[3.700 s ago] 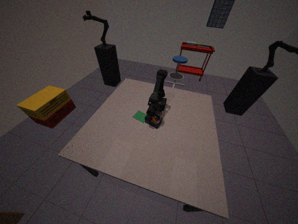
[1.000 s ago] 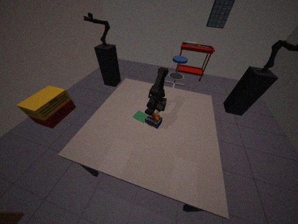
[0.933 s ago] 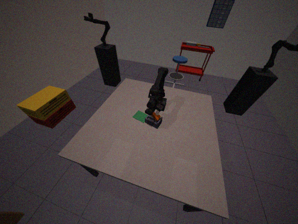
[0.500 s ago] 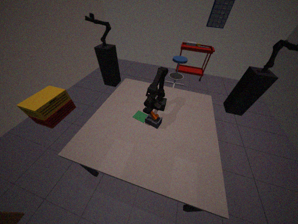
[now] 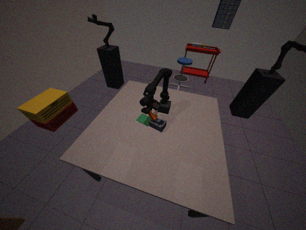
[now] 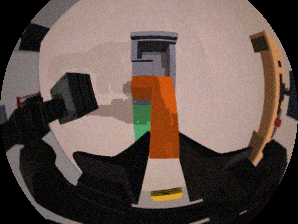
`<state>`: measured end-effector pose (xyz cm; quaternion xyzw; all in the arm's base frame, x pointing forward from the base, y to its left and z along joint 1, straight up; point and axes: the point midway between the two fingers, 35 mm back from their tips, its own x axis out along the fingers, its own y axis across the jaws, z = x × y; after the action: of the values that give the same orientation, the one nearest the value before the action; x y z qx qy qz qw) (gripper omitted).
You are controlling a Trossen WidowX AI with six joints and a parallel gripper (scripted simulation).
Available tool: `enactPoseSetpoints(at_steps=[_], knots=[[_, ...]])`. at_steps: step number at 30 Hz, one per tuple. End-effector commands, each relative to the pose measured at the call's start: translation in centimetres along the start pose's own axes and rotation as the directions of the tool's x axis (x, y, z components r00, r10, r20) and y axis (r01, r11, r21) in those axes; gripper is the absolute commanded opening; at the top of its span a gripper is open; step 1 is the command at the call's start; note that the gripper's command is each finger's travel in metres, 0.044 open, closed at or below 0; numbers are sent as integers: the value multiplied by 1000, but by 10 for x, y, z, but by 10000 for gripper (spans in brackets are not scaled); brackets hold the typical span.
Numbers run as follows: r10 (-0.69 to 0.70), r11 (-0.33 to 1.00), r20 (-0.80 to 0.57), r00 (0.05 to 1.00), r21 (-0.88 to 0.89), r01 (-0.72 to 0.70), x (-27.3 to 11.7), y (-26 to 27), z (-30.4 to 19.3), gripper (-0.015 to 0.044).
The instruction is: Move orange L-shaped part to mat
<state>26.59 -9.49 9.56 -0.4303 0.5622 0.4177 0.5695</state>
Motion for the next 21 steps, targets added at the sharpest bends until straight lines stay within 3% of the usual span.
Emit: enactPoseSetpoints(at_steps=[1,21], knots=[[1,1000,0,1000,-6,-1,1,2,-16,0],[2,1000,-6,1000,-6,-2,0,11,-86,0]])
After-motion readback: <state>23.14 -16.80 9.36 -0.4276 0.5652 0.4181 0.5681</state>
